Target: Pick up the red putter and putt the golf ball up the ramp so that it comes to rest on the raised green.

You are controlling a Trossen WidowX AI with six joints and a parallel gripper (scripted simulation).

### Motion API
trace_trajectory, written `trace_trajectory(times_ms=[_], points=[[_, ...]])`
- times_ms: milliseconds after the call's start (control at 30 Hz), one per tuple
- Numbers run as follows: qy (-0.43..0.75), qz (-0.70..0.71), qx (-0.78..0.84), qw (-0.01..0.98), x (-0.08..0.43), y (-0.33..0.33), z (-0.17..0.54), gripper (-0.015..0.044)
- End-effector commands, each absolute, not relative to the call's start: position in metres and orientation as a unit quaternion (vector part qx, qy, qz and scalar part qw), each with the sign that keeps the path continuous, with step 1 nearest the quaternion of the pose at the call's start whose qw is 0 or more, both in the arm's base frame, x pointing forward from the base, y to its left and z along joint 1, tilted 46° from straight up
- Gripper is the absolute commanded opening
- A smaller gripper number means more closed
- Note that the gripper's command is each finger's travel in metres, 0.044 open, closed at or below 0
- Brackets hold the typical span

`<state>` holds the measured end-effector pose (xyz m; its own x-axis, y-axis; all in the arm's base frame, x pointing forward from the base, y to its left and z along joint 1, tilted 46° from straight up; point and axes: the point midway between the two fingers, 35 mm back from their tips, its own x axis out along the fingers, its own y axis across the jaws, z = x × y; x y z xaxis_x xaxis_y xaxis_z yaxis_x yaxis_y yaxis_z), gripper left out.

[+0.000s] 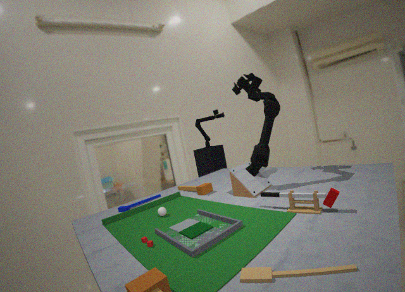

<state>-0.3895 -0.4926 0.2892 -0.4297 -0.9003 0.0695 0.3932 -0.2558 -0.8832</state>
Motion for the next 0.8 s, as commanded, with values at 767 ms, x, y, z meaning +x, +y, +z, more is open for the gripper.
trace_trajectory(times_ms=[767], points=[[0.391,-0.326,-0.300,0.807,0.068,-0.531,0.201,0.0440]])
